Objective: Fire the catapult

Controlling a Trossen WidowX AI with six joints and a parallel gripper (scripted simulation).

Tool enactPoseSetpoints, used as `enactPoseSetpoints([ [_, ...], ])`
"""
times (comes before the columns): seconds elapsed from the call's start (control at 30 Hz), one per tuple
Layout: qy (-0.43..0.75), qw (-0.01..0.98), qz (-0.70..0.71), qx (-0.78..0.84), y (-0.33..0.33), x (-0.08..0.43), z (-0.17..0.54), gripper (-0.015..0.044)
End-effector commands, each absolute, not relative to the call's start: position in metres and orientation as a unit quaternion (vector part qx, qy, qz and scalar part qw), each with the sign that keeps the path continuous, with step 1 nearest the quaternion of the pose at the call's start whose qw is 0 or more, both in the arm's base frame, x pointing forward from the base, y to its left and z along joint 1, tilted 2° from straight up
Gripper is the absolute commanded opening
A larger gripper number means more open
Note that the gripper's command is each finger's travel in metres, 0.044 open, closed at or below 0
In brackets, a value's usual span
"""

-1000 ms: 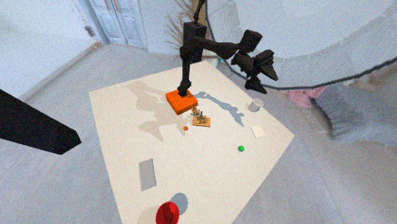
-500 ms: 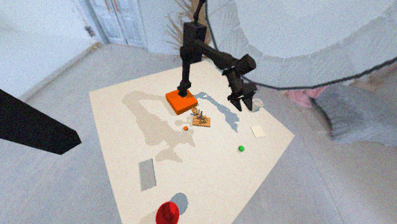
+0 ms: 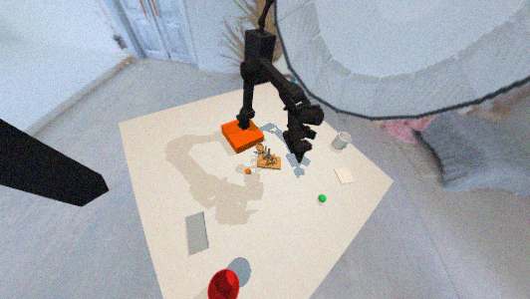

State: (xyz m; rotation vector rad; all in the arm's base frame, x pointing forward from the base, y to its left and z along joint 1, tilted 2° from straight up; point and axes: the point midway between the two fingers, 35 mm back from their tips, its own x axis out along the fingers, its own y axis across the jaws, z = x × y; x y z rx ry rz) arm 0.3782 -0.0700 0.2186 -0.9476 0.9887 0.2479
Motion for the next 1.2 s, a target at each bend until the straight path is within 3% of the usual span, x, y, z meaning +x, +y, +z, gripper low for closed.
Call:
enactPoseSetpoints([
  [0.0,0.509,0.751,0.150,-0.394,-0.072,0.352,0.187,0.0440],
  [0.43,0.639,0.688,0.232,-0.252,-0.068,0.269,0.127,0.0440],
  [0.7,0.645,0.685,0.235,-0.244,-0.067,0.264,0.125,0.0440],
  [1.17,0.645,0.685,0.235,-0.244,-0.067,0.264,0.125,0.0072],
])
